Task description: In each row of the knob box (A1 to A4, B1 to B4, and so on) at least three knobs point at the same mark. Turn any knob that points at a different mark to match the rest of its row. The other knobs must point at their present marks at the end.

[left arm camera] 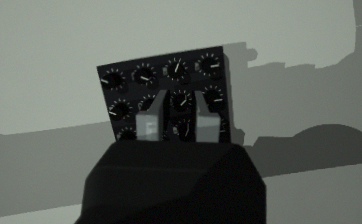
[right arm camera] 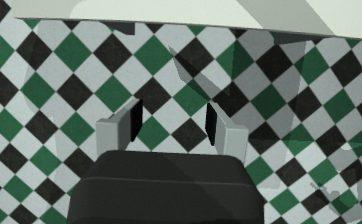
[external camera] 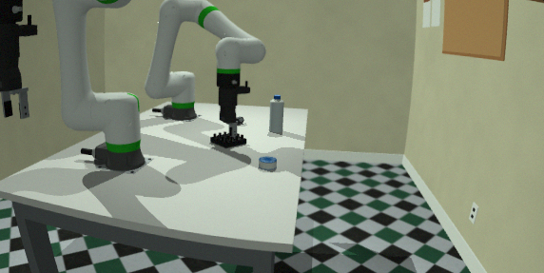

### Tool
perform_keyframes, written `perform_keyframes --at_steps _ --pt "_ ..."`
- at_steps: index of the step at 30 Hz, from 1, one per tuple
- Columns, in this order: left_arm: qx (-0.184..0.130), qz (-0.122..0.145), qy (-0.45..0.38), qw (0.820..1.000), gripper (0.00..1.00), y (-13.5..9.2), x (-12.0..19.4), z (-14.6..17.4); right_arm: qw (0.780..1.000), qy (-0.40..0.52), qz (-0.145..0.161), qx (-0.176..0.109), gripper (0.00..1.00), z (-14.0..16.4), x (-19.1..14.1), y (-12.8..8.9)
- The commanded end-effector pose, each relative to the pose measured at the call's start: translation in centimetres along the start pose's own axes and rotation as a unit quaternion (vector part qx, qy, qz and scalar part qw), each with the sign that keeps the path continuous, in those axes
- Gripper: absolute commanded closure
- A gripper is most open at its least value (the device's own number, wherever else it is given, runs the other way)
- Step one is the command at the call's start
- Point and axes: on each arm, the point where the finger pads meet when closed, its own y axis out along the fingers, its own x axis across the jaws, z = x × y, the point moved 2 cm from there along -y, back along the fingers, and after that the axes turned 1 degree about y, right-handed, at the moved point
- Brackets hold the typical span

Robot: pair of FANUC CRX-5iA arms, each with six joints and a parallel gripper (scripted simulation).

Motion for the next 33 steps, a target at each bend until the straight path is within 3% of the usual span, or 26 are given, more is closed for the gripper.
perform_keyframes --at_steps 1,16,17,33 --pt "0.000 -0.001 0.000 1.000 0.54 0.10 0.07 0.00 1.000 0.000 0.000 -0.001 0.00 -0.02 -0.01 -0.08" --pt "0.000 -0.001 0.000 1.000 0.54 0.10 0.07 0.00 1.000 0.000 0.000 -0.001 0.00 -0.02 -0.01 -0.08" --pt "0.000 -0.001 0.000 1.000 0.70 0.10 0.07 0.00 1.000 0.000 0.000 -0.001 0.00 -0.02 -0.01 -0.08" --pt "0.000 -0.001 -0.002 1.000 0.70 0.10 0.07 0.00 1.000 0.000 0.000 -0.001 0.00 -0.02 -0.01 -0.08"
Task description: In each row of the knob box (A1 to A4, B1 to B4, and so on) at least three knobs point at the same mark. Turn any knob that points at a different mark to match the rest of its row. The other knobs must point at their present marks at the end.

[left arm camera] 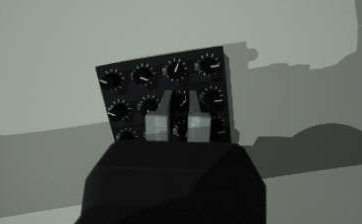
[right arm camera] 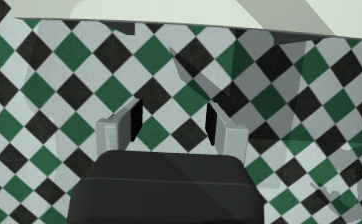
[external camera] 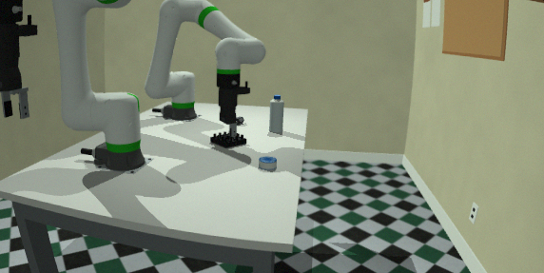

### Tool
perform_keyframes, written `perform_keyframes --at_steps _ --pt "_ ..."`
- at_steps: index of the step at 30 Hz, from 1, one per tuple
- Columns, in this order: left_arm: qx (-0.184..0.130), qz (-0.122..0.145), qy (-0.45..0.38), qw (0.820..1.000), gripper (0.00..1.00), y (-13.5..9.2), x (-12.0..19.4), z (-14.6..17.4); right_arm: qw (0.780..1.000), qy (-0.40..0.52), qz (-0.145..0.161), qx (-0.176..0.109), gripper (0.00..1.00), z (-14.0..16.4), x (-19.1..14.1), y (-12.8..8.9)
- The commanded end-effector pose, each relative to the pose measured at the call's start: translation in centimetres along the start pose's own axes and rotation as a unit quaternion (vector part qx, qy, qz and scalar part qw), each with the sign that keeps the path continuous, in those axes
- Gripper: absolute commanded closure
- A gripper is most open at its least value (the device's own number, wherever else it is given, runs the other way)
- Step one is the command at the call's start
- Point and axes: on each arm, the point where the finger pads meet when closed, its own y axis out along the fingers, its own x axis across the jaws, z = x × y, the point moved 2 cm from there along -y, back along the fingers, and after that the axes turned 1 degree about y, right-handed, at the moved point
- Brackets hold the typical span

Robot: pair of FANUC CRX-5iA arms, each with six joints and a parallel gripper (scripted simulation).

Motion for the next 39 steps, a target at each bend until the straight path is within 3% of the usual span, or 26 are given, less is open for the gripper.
perform_keyframes --at_steps 1,7,19,30,31,39 --pt "0.000 -0.001 -0.005 1.000 0.70 -0.10 0.06 -0.01 1.000 0.000 0.000 -0.001 0.00 -0.02 -0.01 -0.08" --pt "0.000 -0.001 -0.032 0.999 0.70 -0.10 0.06 -0.01 1.000 0.000 0.000 -0.001 0.00 -0.02 -0.01 -0.08" --pt "0.000 -0.001 -0.169 0.986 0.70 -0.10 0.06 -0.01 1.000 0.000 0.000 -0.001 0.00 -0.02 -0.01 -0.08" --pt "0.000 -0.001 -0.185 0.983 0.70 -0.10 0.06 -0.01 1.000 0.000 0.000 -0.001 0.00 -0.02 -0.01 -0.08" --pt "0.000 -0.001 -0.185 0.983 0.54 -0.10 0.06 -0.01 1.000 0.000 0.000 -0.001 0.00 -0.02 -0.01 -0.08" --pt "0.000 -0.001 -0.185 0.983 0.54 -0.10 0.06 -0.01 1.000 0.000 0.000 -0.001 0.00 -0.02 -0.01 -0.08"
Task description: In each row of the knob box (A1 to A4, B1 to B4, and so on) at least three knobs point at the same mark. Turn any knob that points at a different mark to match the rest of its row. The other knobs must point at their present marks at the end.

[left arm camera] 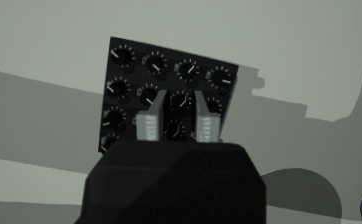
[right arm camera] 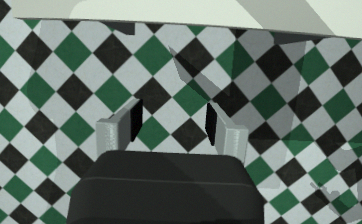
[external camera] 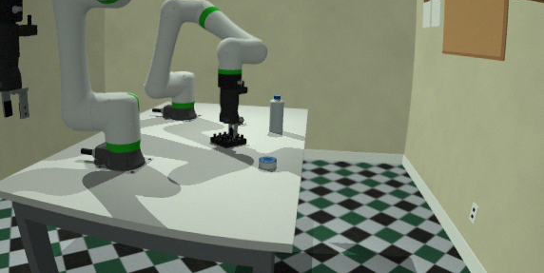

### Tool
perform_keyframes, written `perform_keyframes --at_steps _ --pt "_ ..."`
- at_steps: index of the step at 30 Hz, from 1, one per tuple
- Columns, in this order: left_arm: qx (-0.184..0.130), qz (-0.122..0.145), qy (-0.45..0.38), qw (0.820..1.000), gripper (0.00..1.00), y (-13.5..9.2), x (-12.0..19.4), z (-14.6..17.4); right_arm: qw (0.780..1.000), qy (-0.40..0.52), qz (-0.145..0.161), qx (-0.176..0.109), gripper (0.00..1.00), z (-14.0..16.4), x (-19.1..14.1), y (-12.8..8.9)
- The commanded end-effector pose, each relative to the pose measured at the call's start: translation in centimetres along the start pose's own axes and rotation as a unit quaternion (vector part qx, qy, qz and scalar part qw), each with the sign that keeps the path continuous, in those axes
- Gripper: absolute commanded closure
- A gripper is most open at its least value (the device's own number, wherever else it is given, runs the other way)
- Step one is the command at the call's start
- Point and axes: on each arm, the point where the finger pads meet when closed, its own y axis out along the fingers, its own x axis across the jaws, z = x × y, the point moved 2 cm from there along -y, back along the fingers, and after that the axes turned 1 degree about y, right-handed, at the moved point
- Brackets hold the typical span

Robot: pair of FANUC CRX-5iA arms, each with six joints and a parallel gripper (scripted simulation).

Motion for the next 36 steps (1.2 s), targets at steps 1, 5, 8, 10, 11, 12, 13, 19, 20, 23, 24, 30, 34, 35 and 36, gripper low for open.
perform_keyframes --at_steps 1,5,8,10,11,12,13,19,20,23,24,30,34,35,36 --pt "0.000 -0.001 0.000 1.000 0.54 -0.1 0.1 0.0 1.000 0.000 0.000 -0.001 0.00 0.0 0.0 -0.1" --pt "0.000 -0.001 0.000 1.000 0.54 -0.1 0.1 0.0 1.000 0.000 0.000 -0.001 0.00 0.0 0.0 -0.1" --pt "0.000 -0.001 0.000 1.000 0.54 -0.1 0.1 0.0 1.000 0.000 0.000 -0.001 0.00 0.0 0.0 -0.1" --pt "0.000 -0.001 0.000 1.000 0.54 -0.2 0.1 0.0 1.000 0.000 0.000 -0.001 0.00 0.0 0.0 -0.1" --pt "0.000 -0.001 0.000 1.000 0.54 -0.3 0.1 0.0 1.000 0.000 0.000 -0.001 0.00 0.0 0.0 -0.1" --pt "0.000 -0.001 0.000 1.000 0.54 -0.6 0.1 0.0 1.000 0.000 0.000 -0.001 0.00 0.0 0.0 -0.1" --pt "0.000 -0.001 0.000 1.000 0.54 -0.9 0.1 0.0 1.000 0.000 0.000 -0.001 0.00 0.0 0.0 -0.1" --pt "0.000 -0.001 0.000 1.000 0.54 -2.7 0.1 0.0 1.000 0.000 0.000 -0.001 0.00 0.0 0.0 -0.1" --pt "0.000 -0.001 0.000 1.000 0.54 -3.1 0.1 0.0 1.000 0.000 0.000 -0.001 0.00 0.0 0.0 -0.1" --pt "0.000 -0.001 0.000 1.000 0.54 -3.8 0.0 0.0 1.000 0.000 0.000 -0.001 0.00 0.0 0.0 -0.1" --pt "0.000 -0.001 0.000 1.000 0.54 -3.9 0.0 0.0 1.000 0.000 0.000 -0.001 0.00 0.0 0.0 -0.1" --pt "0.000 -0.001 0.009 1.000 0.54 -4.1 -0.4 -0.2 1.000 0.000 0.000 -0.001 0.00 0.0 0.0 -0.1" --pt "0.000 -0.001 0.047 0.999 0.54 -4.8 -2.2 -0.8 1.000 0.000 0.000 -0.001 0.00 0.0 0.0 -0.1" --pt "0.000 -0.001 0.072 0.997 0.54 -5.2 -3.4 -1.1 1.000 0.000 0.000 -0.001 0.00 0.0 0.0 -0.1" --pt "0.000 -0.001 0.094 0.996 0.54 -5.5 -4.5 -1.4 1.000 0.000 0.000 -0.001 0.00 0.0 0.0 -0.1"
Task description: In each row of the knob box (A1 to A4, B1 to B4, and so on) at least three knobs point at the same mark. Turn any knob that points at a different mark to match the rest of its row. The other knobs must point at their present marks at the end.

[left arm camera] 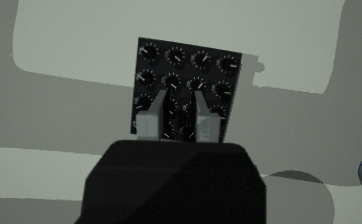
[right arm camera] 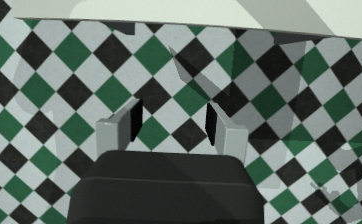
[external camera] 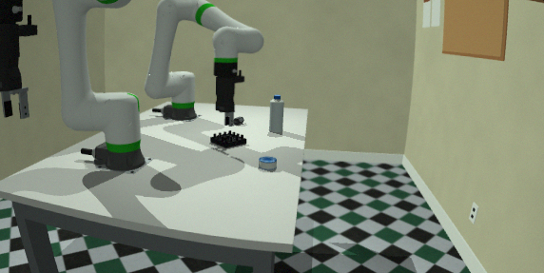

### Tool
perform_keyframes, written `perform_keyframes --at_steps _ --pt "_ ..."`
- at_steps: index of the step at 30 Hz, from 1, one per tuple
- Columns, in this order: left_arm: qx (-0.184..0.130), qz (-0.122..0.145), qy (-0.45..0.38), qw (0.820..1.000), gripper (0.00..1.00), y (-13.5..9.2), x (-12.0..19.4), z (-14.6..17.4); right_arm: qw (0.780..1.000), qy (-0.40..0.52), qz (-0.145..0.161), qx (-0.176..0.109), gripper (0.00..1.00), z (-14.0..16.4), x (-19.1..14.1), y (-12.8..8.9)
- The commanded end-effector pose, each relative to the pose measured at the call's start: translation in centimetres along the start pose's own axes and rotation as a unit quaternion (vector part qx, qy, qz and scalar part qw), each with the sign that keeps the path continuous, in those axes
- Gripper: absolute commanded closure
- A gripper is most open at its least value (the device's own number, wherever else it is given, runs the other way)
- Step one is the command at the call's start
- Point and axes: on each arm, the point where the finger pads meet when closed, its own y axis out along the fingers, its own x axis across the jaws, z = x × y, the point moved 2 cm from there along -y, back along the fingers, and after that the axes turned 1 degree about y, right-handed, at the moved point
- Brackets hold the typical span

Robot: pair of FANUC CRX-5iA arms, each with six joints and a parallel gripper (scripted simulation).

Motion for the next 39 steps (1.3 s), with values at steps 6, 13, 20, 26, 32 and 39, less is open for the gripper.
perform_keyframes --at_steps 6,13,20,26,32,39 --pt "-0.001 -0.002 0.084 0.996 0.54 -1.45 -3.96 -1.45 1.000 0.000 0.000 -0.001 0.00 -0.02 -0.01 -0.08" --pt "-0.001 -0.002 0.084 0.996 0.54 -1.45 -3.96 -1.45 1.000 0.000 0.000 -0.001 0.00 -0.02 -0.01 -0.08" --pt "-0.001 -0.002 0.084 0.996 0.54 -1.45 -3.96 -1.45 1.000 0.000 0.000 -0.001 0.00 -0.02 -0.01 -0.08" --pt "-0.001 -0.002 0.084 0.996 0.54 -1.45 -3.96 -1.45 1.000 0.000 0.000 -0.001 0.00 -0.02 -0.01 -0.08" --pt "-0.001 -0.002 0.084 0.996 0.54 -1.45 -3.96 -1.45 1.000 0.000 0.000 -0.001 0.00 -0.02 -0.01 -0.08" --pt "-0.001 -0.002 0.084 0.996 0.54 -1.45 -3.96 -1.45 1.000 0.000 0.000 -0.001 0.00 -0.02 -0.01 -0.08"
